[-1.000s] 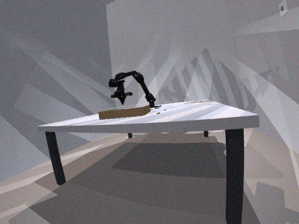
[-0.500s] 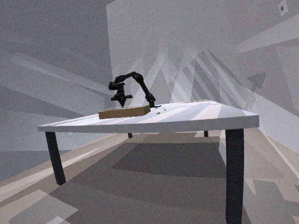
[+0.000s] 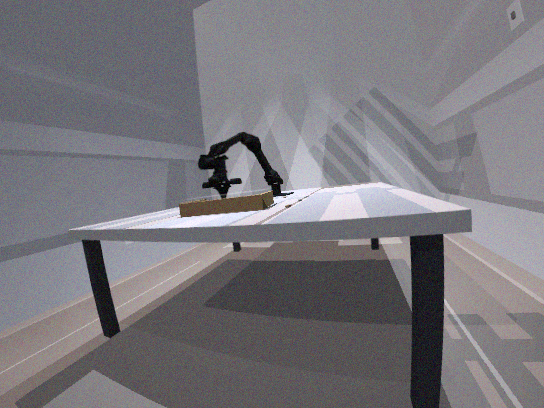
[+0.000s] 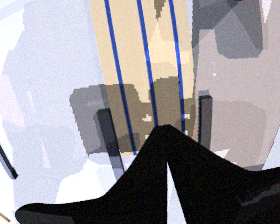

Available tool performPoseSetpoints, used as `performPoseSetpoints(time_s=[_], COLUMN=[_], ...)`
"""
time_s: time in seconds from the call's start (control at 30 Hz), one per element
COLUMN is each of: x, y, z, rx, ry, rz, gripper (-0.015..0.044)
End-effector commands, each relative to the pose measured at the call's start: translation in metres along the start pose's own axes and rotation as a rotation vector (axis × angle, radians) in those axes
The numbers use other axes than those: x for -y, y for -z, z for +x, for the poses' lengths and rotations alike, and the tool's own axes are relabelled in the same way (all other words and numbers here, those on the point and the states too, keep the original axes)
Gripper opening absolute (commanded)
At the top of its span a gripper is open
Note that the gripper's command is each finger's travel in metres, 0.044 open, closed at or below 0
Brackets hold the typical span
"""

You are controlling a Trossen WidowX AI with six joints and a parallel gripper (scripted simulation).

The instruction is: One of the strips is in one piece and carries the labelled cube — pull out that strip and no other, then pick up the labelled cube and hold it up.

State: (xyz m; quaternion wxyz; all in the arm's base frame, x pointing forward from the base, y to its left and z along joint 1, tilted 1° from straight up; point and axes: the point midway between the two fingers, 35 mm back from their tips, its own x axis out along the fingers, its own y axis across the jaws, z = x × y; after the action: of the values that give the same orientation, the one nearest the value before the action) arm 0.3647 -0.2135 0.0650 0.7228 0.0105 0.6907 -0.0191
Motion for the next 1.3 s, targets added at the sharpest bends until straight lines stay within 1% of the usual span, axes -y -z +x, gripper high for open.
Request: performPoseSetpoints(time_s=[0.0, 0.23, 1.27], x=[-0.001, -0.002, -0.003], y=[0.002, 0.002, 0.002], z=[0.011, 0.022, 0.023], rx=[-0.010, -0.010, -0.010], ry=[-0.002, -0.002, -0.002], rz=[-0.003, -0.003, -0.003], gripper=[0.0000, 0.0000, 0.0000])
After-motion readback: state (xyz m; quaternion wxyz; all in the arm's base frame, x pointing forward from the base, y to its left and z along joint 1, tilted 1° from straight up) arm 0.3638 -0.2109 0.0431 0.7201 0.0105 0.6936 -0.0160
